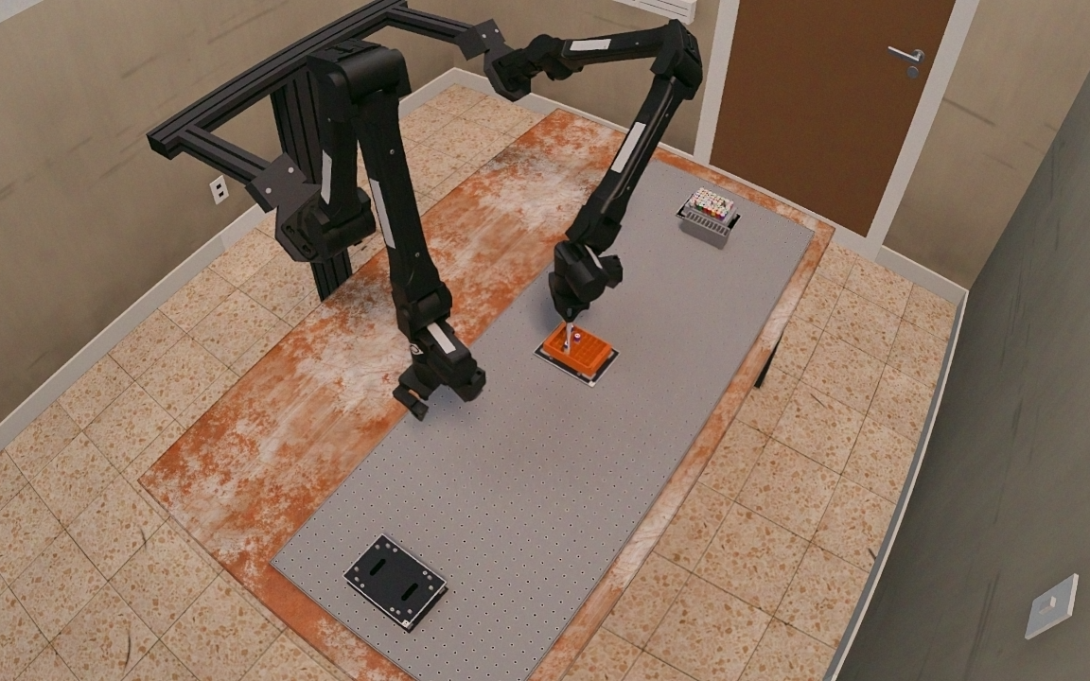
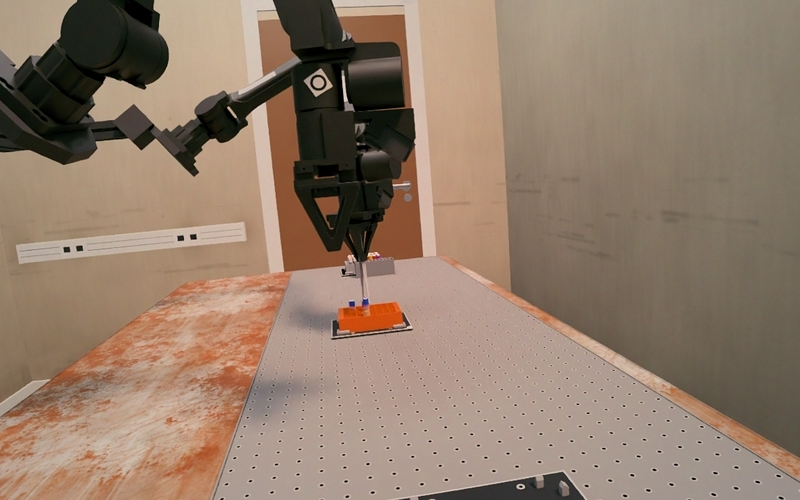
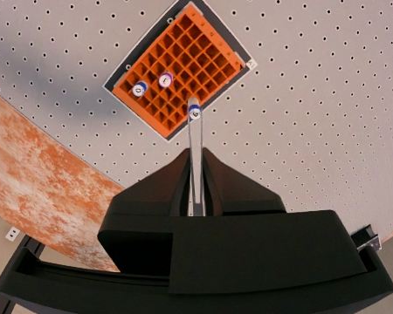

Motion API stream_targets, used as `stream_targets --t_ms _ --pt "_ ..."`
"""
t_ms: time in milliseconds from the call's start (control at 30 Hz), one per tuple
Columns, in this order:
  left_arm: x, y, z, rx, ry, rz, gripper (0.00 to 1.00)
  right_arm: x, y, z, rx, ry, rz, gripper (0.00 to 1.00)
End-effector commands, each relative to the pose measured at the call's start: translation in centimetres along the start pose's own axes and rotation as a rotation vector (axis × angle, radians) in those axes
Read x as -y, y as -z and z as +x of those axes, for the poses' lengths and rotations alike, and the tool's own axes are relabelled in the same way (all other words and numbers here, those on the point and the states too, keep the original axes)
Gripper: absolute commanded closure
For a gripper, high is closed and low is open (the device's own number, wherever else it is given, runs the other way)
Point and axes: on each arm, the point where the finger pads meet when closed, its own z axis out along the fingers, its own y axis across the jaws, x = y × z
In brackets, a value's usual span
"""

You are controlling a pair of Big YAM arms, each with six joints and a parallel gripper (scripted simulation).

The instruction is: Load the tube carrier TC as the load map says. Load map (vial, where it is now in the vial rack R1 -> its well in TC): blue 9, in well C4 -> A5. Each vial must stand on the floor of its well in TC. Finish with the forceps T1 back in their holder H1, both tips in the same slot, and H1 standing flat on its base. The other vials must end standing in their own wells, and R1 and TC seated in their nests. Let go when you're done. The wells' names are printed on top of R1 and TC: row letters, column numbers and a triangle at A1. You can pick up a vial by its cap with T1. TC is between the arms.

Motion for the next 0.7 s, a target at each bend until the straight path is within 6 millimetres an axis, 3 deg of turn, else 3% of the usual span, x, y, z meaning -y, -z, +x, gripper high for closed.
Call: stream_targets --t_ms 0,667 --pt "0.61 0.57 -1.46 0.007 0.019 0.022 0.91 0.28 0.18 -0.61 0.011 0.008 0.008 0.00" --pt "0.44 0.57 -1.44 0.007 0.019 0.022 0.91 0.28 0.18 -0.61 0.011 0.008 0.008 0.00"
